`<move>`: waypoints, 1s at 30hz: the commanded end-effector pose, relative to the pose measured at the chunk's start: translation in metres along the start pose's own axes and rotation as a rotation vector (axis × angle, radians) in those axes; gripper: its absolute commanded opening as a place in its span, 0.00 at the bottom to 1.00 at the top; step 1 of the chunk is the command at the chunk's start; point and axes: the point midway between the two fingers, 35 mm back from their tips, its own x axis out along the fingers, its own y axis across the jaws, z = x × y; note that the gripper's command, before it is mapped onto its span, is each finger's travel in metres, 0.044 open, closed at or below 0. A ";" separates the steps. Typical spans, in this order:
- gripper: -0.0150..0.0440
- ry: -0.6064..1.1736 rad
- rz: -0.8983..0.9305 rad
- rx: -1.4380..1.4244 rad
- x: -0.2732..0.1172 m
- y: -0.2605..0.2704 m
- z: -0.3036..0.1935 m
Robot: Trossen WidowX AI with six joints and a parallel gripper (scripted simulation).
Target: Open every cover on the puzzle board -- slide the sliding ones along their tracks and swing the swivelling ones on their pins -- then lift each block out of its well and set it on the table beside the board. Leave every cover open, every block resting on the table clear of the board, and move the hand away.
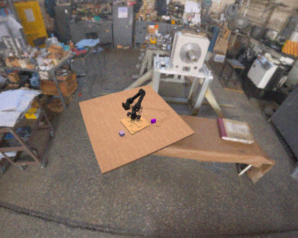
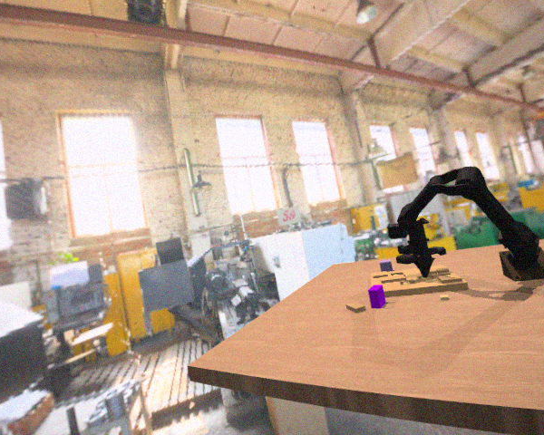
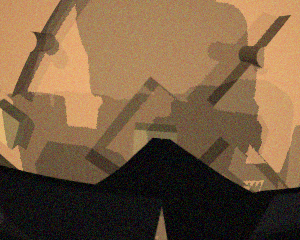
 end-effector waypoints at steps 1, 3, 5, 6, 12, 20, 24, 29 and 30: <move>0.25 0.002 -0.004 -0.002 0.001 -0.001 0.000; 0.25 0.002 -0.004 -0.002 0.001 -0.001 0.000; 0.25 0.002 -0.004 -0.002 0.001 -0.001 0.000; 0.25 0.002 -0.004 -0.002 0.001 -0.001 0.000; 0.25 0.002 -0.004 -0.002 0.001 -0.001 0.000; 0.25 0.000 0.000 0.000 0.000 0.000 0.000; 0.25 0.000 -0.001 -0.003 -0.003 0.001 0.000; 0.25 0.001 -0.003 -0.016 -0.008 0.002 -0.001; 0.25 0.001 -0.003 -0.018 -0.010 0.002 -0.001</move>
